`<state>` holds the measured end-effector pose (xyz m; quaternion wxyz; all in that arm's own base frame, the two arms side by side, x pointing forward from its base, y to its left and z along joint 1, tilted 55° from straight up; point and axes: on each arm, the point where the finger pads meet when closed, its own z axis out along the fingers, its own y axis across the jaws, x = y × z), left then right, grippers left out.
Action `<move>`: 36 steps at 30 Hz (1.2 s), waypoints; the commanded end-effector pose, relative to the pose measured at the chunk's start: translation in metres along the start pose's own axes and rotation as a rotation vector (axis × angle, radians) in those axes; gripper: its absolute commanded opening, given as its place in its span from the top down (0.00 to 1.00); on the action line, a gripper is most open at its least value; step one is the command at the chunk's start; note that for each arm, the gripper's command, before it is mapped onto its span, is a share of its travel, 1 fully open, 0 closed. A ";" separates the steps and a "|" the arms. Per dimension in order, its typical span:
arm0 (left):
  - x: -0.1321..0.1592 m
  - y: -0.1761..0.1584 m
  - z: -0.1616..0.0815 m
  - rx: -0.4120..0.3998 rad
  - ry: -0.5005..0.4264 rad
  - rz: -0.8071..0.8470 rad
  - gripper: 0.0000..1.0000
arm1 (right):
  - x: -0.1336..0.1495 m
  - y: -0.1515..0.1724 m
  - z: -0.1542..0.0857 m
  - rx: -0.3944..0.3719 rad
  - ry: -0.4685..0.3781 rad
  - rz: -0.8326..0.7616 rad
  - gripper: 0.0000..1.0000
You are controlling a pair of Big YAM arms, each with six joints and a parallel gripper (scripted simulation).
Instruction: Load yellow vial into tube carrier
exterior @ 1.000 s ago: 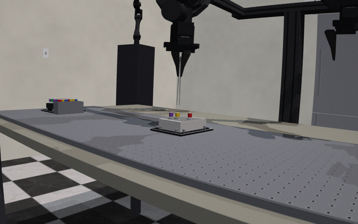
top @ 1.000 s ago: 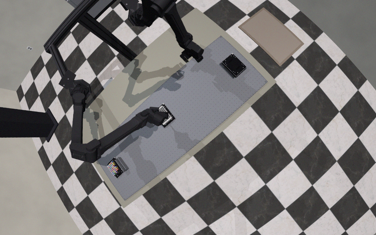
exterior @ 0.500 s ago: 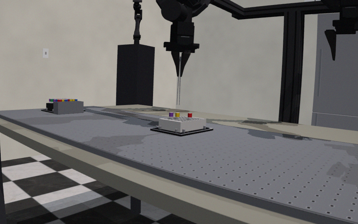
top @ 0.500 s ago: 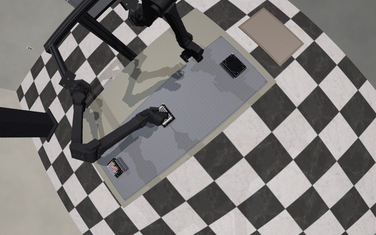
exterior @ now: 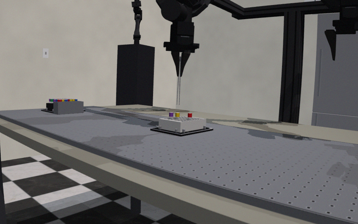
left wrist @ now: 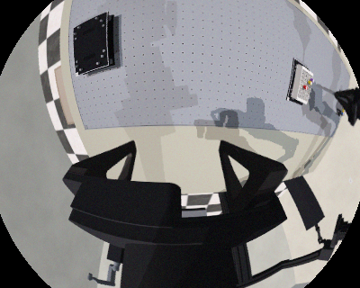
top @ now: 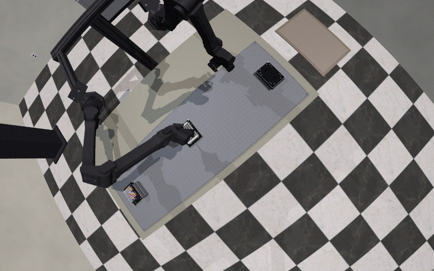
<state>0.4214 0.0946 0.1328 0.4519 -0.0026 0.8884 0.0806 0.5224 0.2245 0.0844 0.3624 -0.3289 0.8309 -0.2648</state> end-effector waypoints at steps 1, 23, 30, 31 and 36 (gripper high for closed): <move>-0.015 0.006 -0.007 -0.015 -0.049 0.012 0.00 | -0.009 0.001 -0.017 -0.008 -0.029 0.001 0.93; -0.015 0.006 -0.007 -0.015 -0.049 0.012 0.00 | -0.011 -0.002 -0.016 -0.005 -0.030 0.000 0.93; -0.015 0.006 -0.007 -0.015 -0.049 0.012 0.00 | -0.009 -0.003 -0.015 -0.004 -0.028 0.000 0.93; -0.015 0.006 -0.007 -0.015 -0.049 0.012 0.00 | -0.009 -0.003 -0.015 -0.004 -0.027 0.000 0.93; -0.015 0.006 -0.007 -0.015 -0.049 0.012 0.00 | -0.008 -0.004 -0.015 -0.003 -0.026 0.000 0.93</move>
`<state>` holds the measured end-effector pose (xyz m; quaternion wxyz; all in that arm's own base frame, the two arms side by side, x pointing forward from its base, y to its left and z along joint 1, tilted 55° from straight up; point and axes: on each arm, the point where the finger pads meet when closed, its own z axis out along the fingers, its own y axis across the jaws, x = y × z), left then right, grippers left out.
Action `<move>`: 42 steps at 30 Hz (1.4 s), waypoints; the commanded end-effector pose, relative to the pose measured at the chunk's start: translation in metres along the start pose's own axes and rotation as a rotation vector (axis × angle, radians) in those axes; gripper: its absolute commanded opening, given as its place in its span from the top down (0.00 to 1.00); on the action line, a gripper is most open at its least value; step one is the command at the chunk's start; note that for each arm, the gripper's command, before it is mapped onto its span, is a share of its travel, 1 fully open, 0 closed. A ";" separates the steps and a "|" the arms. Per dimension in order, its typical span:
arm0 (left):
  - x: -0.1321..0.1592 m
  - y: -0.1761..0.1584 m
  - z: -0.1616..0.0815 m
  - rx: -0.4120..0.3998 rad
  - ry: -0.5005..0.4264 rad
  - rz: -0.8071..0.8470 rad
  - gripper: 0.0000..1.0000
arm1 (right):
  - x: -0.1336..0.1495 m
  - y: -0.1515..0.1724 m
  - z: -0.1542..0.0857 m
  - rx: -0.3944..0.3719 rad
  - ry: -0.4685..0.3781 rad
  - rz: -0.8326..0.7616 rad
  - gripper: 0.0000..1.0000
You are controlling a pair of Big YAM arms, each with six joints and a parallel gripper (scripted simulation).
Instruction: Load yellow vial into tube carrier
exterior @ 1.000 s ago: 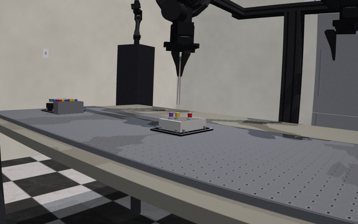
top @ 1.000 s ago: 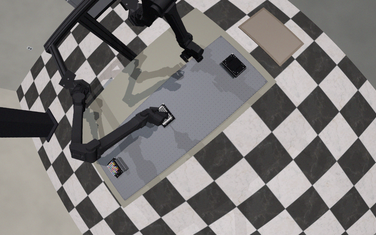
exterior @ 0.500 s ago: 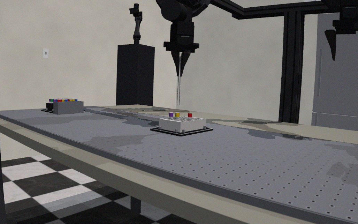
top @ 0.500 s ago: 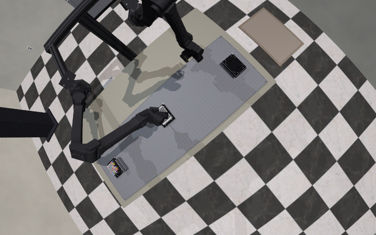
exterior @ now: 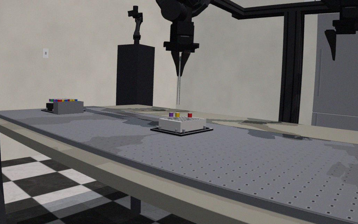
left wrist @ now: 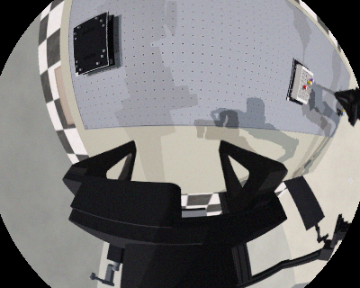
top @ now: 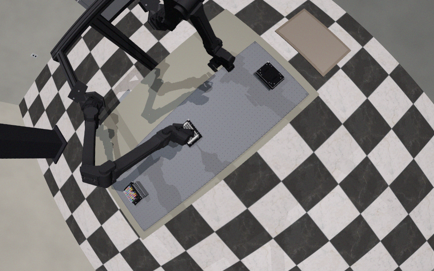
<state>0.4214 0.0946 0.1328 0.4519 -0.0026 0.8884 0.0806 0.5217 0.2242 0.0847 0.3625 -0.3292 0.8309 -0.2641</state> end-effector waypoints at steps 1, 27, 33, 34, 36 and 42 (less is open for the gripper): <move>-0.015 0.006 -0.007 -0.015 -0.049 0.012 0.00 | -0.008 -0.004 -0.014 -0.001 -0.025 0.000 0.93; -0.015 0.006 -0.007 -0.015 -0.049 0.012 0.00 | -0.007 -0.009 -0.011 0.004 -0.022 0.002 0.93; -0.015 0.006 -0.007 -0.015 -0.049 0.012 0.00 | -0.006 -0.010 -0.011 0.004 -0.020 0.002 0.93; -0.015 0.006 -0.007 -0.015 -0.049 0.012 0.00 | -0.006 -0.010 -0.011 0.005 -0.020 0.002 0.93; -0.015 0.006 -0.007 -0.015 -0.049 0.012 0.00 | -0.005 -0.010 -0.011 0.005 -0.020 0.002 0.93; -0.015 0.006 -0.007 -0.015 -0.049 0.012 0.00 | -0.004 -0.011 -0.010 0.006 -0.018 0.002 0.93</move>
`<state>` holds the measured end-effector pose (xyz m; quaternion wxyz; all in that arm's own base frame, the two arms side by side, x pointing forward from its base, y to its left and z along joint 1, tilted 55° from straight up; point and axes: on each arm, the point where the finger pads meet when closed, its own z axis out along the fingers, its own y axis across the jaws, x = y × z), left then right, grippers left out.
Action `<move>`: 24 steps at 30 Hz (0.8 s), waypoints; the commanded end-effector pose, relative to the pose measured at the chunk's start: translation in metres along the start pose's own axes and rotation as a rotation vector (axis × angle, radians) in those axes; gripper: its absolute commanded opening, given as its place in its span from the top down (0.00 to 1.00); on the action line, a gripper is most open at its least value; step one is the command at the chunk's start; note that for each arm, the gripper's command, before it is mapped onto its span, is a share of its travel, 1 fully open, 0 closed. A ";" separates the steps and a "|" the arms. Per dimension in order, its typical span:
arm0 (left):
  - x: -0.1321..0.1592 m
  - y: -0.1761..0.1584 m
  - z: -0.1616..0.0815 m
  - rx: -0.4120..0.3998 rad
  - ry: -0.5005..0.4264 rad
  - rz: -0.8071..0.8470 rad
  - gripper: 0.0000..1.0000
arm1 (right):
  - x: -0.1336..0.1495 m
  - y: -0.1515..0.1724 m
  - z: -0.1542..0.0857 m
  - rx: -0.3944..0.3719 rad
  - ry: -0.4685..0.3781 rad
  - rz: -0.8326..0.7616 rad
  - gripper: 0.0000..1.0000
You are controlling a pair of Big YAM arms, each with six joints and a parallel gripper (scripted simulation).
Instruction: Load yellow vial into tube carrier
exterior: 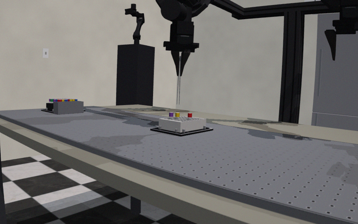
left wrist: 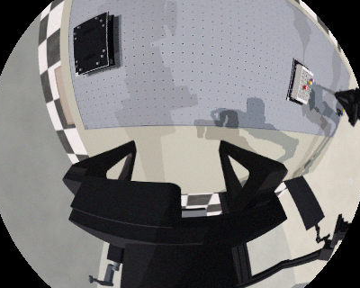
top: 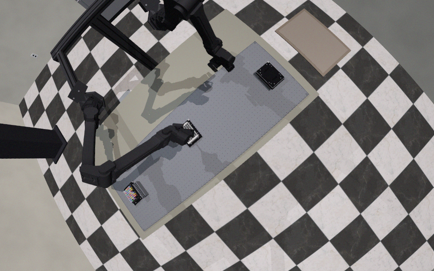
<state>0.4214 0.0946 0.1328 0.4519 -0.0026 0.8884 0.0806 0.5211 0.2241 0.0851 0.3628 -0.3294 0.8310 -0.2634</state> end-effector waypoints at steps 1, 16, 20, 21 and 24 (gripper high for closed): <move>-0.015 0.006 -0.007 -0.015 -0.049 0.012 0.00 | -0.005 -0.011 -0.009 0.007 -0.017 0.002 0.93; -0.015 0.006 -0.007 -0.015 -0.049 0.012 0.00 | -0.005 -0.015 -0.008 0.010 -0.018 0.008 0.93; -0.015 0.006 -0.007 -0.015 -0.049 0.012 0.00 | -0.005 -0.015 -0.008 0.011 -0.016 0.008 0.93; -0.015 0.006 -0.007 -0.015 -0.049 0.012 0.00 | -0.005 -0.015 -0.008 0.011 -0.016 0.008 0.93; -0.015 0.006 -0.007 -0.015 -0.049 0.012 0.00 | -0.005 -0.016 -0.007 0.011 -0.015 0.009 0.93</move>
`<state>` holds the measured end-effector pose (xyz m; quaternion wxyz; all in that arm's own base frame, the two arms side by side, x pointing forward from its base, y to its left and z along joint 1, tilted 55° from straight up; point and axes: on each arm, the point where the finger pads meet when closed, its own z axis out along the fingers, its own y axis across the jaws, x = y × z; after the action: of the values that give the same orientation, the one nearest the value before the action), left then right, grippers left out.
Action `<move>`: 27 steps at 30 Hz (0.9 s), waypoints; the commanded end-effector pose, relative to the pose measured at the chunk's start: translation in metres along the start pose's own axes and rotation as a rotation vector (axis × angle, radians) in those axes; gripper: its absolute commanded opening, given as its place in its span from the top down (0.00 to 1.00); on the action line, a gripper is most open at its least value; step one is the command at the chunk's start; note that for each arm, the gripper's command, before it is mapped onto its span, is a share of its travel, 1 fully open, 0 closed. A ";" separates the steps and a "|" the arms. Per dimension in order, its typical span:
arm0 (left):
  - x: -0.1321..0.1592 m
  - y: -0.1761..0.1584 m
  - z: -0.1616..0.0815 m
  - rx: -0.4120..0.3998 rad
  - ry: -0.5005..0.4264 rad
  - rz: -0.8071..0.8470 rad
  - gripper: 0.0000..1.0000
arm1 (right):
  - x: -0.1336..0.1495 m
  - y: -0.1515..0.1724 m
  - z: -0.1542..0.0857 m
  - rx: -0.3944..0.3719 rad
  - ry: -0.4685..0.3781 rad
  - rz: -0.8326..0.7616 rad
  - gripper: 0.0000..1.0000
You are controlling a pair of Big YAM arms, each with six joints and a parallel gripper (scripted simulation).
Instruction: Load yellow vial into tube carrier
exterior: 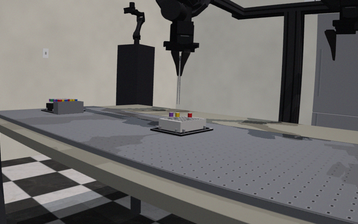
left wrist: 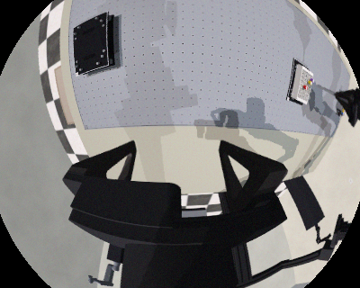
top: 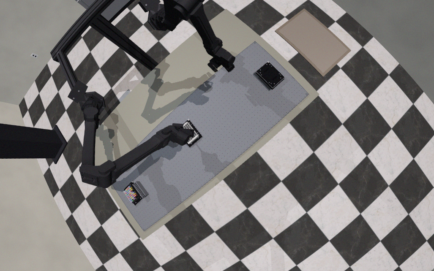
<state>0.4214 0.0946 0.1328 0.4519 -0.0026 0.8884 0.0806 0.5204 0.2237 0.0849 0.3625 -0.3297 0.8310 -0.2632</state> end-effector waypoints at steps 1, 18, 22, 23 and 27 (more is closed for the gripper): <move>-0.015 0.006 -0.007 -0.015 -0.049 0.012 0.00 | -0.005 -0.016 -0.007 0.012 -0.015 0.009 0.93; -0.015 0.006 -0.007 -0.015 -0.049 0.012 0.00 | -0.012 -0.020 -0.005 0.019 -0.030 0.022 0.93; -0.015 0.006 -0.007 -0.015 -0.049 0.012 0.00 | -0.012 -0.020 -0.005 0.020 -0.031 0.023 0.93; -0.015 0.006 -0.007 -0.015 -0.049 0.012 0.00 | -0.011 -0.017 -0.006 0.017 -0.031 0.018 0.93; -0.015 0.006 -0.007 -0.015 -0.049 0.012 0.00 | -0.008 -0.015 -0.001 0.016 -0.023 0.015 0.93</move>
<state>0.4214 0.0946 0.1328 0.4519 -0.0026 0.8884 0.0806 0.5226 0.2229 0.0865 0.3640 -0.3283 0.8311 -0.2626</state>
